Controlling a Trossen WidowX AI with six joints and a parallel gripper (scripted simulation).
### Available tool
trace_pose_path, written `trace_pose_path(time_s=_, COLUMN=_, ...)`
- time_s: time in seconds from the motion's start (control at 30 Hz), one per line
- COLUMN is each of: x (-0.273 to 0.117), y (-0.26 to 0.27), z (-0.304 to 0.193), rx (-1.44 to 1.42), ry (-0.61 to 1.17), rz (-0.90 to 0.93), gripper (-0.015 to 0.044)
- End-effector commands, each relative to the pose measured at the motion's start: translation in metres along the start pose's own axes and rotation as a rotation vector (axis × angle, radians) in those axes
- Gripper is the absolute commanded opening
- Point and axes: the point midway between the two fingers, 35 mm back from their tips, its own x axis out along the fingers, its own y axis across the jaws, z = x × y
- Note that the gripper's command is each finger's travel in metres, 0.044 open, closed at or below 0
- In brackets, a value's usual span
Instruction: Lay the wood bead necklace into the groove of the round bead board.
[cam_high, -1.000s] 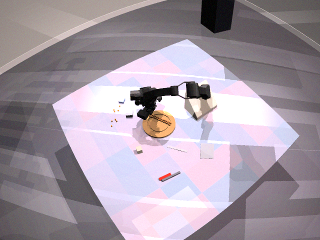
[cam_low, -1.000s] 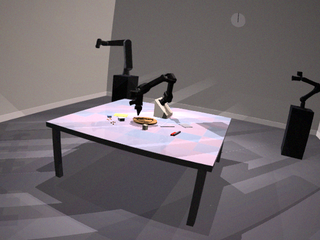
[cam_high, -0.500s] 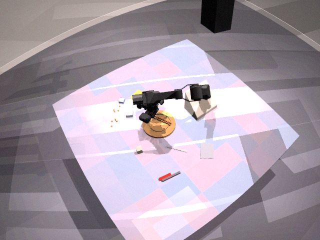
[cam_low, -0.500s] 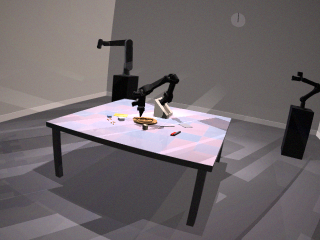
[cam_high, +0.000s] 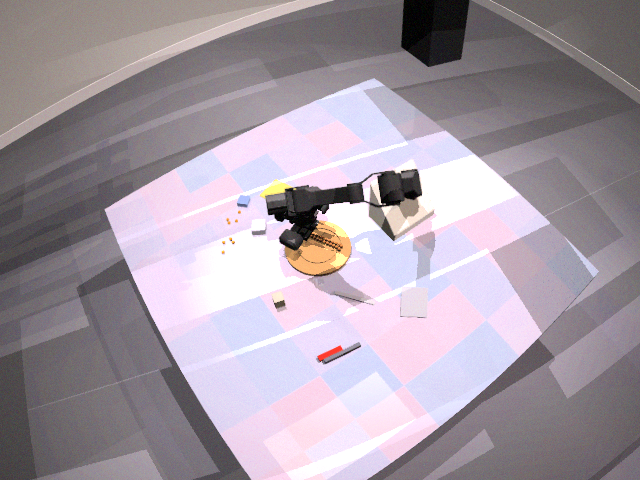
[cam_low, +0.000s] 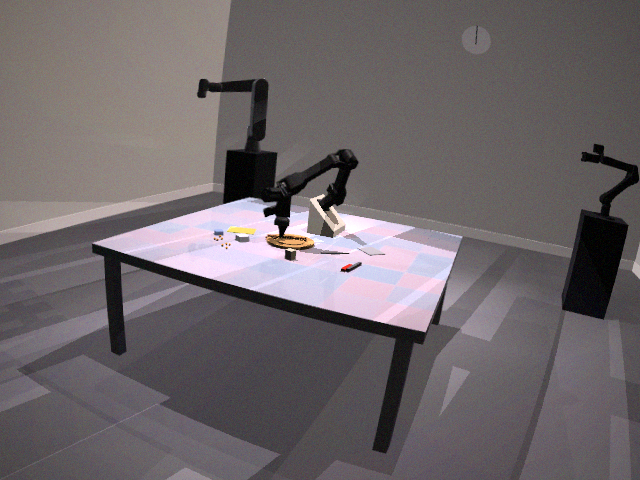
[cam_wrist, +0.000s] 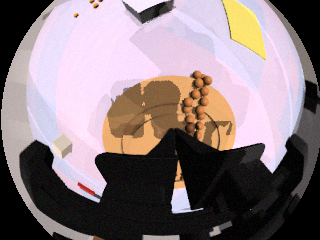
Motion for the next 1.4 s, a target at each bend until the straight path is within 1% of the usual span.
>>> trace_pose_path(time_s=0.0, x=0.000, y=0.000, z=0.000, rx=0.000, ry=0.000, rz=0.000, gripper=0.0053)
trace_pose_path(time_s=0.37, x=-0.001, y=0.000, z=0.000, rx=0.000, ry=0.000, rz=0.000, gripper=0.0341)
trace_pose_path(time_s=0.5, x=-0.010, y=-0.001, z=0.000, rx=0.004, ry=0.003, rz=-0.001, gripper=0.0440)
trace_pose_path(time_s=0.67, x=-0.021, y=-0.002, z=-0.001, rx=0.007, ry=0.006, rz=-0.002, gripper=0.0440)
trace_pose_path(time_s=0.7, x=-0.014, y=-0.004, z=-0.002, rx=0.017, ry=0.015, rz=-0.007, gripper=0.0440)
trace_pose_path(time_s=0.87, x=-0.021, y=-0.004, z=-0.002, rx=0.008, ry=0.006, rz=-0.002, gripper=0.0440)
trace_pose_path(time_s=1.37, x=-0.021, y=-0.004, z=-0.002, rx=0.008, ry=0.006, rz=-0.002, gripper=0.0440)
